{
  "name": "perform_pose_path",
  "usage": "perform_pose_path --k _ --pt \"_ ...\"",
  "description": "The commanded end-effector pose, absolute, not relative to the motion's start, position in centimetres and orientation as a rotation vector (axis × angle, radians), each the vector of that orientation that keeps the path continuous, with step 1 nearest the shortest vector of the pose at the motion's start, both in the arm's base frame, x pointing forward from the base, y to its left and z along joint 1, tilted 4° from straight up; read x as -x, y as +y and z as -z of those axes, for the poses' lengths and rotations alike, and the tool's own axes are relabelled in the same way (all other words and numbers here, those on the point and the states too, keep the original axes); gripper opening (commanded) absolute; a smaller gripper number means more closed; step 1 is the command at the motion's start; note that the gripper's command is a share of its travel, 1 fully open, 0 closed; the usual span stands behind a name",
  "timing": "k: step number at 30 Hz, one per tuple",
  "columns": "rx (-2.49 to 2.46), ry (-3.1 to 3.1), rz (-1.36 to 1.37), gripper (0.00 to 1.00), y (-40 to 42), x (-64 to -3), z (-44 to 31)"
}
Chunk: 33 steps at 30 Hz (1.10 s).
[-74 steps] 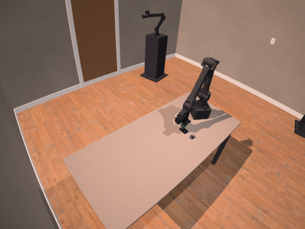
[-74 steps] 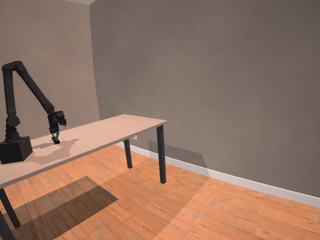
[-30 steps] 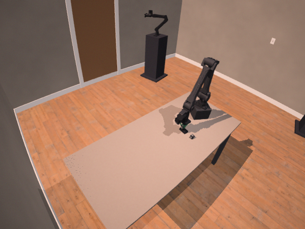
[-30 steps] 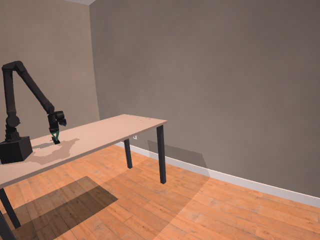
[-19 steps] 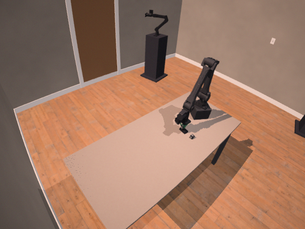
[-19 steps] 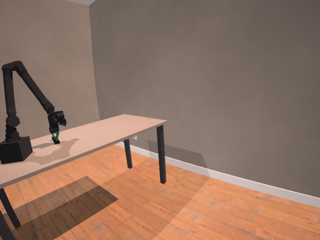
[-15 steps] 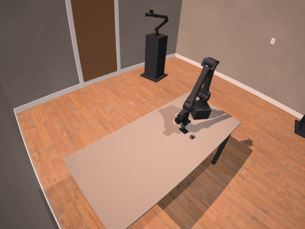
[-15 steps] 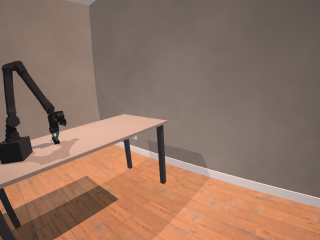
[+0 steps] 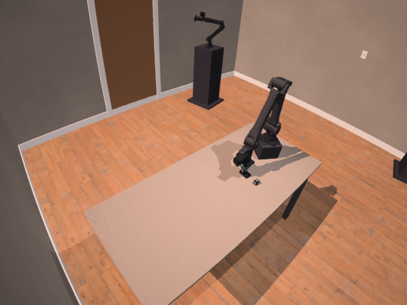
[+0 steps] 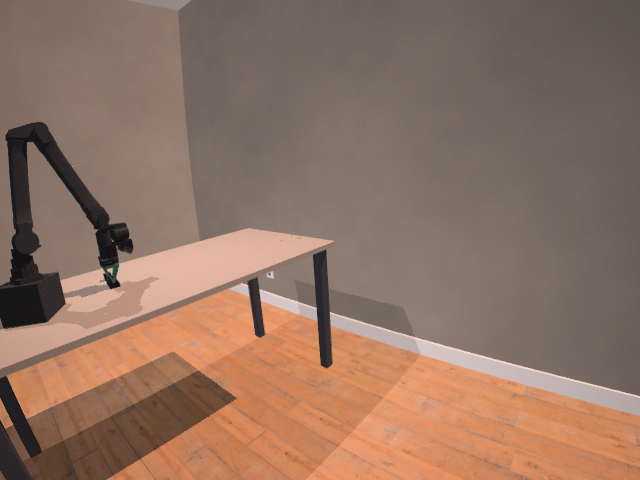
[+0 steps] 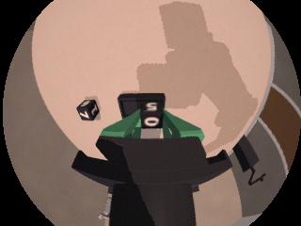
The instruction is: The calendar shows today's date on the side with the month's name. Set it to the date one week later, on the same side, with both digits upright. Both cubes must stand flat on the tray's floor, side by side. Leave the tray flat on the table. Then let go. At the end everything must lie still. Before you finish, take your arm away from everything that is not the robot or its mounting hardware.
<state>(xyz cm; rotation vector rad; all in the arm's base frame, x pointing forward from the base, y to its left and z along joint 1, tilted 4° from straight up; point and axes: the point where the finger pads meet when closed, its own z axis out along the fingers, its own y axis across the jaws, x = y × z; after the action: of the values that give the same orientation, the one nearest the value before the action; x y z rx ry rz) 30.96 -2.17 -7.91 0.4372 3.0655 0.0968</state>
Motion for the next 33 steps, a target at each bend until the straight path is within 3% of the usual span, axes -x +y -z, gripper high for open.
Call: perform_pose_path --k 1,33 --pt "-0.441 3.053 -0.092 0.25 -2.05 -31.16 8.07" --pt "-0.439 3.051 -0.092 0.25 -2.02 -31.37 8.50"
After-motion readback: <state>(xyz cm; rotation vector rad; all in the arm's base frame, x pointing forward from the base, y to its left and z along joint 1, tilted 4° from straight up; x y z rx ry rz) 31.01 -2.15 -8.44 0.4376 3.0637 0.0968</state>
